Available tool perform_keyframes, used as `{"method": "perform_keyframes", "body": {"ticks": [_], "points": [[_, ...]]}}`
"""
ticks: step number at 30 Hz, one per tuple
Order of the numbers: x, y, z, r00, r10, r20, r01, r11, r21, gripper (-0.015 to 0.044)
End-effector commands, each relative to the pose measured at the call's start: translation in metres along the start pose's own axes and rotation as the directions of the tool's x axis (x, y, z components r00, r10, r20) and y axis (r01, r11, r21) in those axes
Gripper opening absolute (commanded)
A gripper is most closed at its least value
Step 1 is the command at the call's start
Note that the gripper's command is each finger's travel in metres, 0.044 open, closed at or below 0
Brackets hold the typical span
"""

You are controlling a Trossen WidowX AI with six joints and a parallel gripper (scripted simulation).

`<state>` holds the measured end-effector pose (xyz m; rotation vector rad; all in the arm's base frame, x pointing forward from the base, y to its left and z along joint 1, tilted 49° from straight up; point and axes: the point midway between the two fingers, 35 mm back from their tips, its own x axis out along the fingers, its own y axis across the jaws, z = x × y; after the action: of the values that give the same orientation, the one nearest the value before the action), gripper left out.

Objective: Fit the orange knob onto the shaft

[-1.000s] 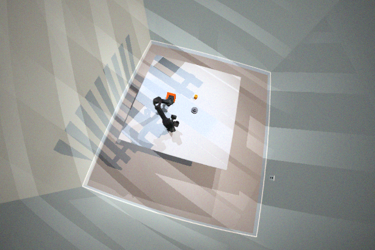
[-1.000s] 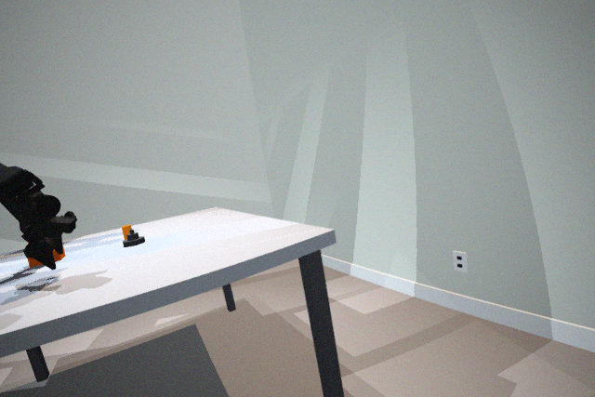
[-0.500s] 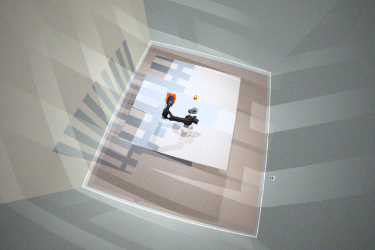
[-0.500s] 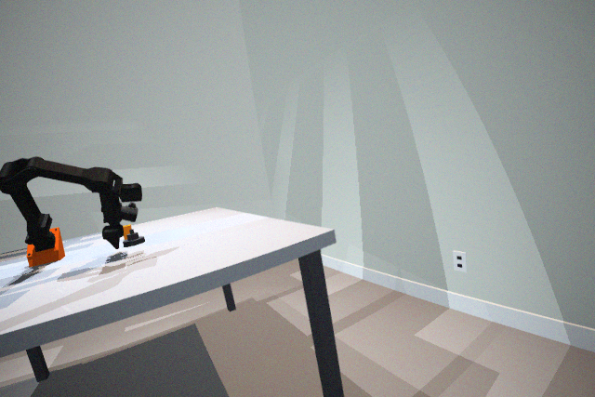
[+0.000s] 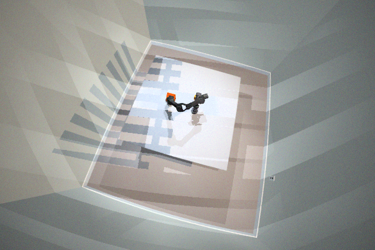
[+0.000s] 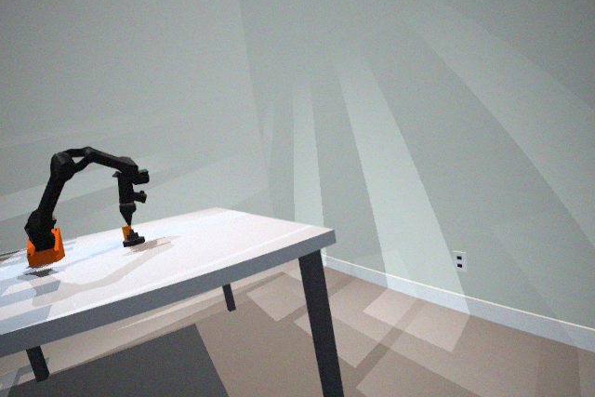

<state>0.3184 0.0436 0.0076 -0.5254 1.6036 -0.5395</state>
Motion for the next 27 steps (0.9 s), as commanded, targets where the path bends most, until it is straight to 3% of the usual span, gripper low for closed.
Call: {"method": "perform_keyframes", "body": {"ticks": [1, 5, 27], "points": [[0.0, 0.063, -0.012, 0.992, -0.113, 0.052, 0.114, 0.993, -0.007, 0.044], [0.004, 0.092, -0.02, 0.982, -0.169, 0.086, 0.169, 0.986, 0.008, 0.044], [0.031, 0.089, -0.015, 0.982, -0.169, 0.087, 0.169, 0.986, 0.008, 0.044]]}}
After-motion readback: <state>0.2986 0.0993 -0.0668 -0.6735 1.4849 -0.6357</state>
